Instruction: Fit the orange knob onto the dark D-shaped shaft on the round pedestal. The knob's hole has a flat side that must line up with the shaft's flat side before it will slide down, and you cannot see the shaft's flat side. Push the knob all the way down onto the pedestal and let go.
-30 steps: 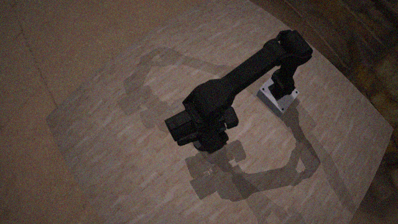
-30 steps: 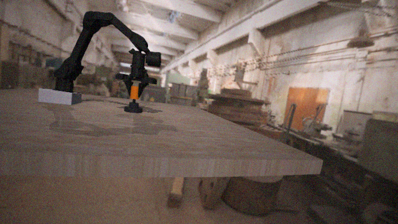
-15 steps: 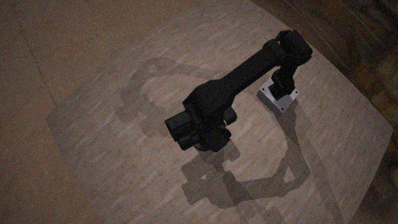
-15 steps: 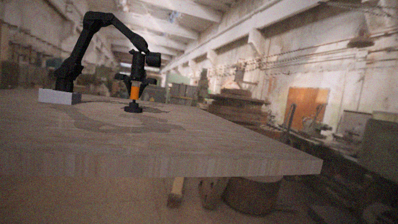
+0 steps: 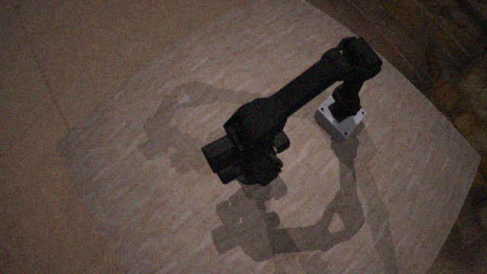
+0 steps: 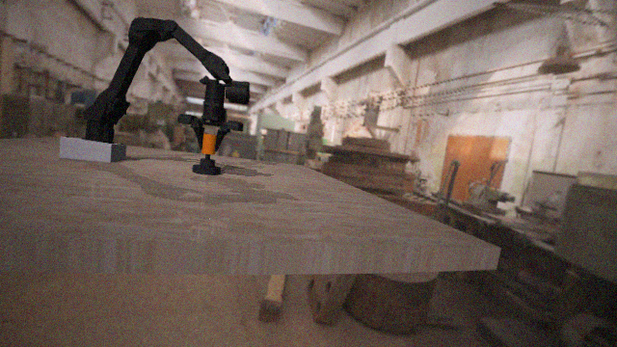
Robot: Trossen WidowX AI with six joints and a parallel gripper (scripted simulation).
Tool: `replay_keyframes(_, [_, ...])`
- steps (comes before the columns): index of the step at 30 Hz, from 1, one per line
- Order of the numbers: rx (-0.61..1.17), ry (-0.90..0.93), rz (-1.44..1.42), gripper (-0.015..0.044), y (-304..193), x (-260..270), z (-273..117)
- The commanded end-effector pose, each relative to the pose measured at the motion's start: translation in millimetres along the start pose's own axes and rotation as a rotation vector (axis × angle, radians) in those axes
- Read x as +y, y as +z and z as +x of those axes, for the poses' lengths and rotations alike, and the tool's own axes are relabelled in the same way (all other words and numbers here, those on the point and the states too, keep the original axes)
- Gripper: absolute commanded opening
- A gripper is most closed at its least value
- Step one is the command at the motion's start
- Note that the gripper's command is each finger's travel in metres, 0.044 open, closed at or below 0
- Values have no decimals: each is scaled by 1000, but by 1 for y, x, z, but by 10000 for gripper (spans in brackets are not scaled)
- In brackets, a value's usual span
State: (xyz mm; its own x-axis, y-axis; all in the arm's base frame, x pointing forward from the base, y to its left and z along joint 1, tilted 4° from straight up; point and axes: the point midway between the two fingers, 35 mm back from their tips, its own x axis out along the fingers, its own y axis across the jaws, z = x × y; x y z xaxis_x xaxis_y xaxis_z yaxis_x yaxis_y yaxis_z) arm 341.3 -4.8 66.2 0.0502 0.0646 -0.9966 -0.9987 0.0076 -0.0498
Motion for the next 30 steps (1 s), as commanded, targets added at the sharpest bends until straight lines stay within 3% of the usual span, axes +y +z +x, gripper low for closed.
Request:
replay_keyframes(1, [-2, -2, -7, 0, 0, 0, 1])
replay_keyframes(14, [-2, -2, -7, 0, 0, -1, -4])
replay_keyframes(21, [-2, -2, -206, 0, 0, -1, -3])
replay_keyframes(30, [-2, -2, -217, 0, 0, 0, 0])
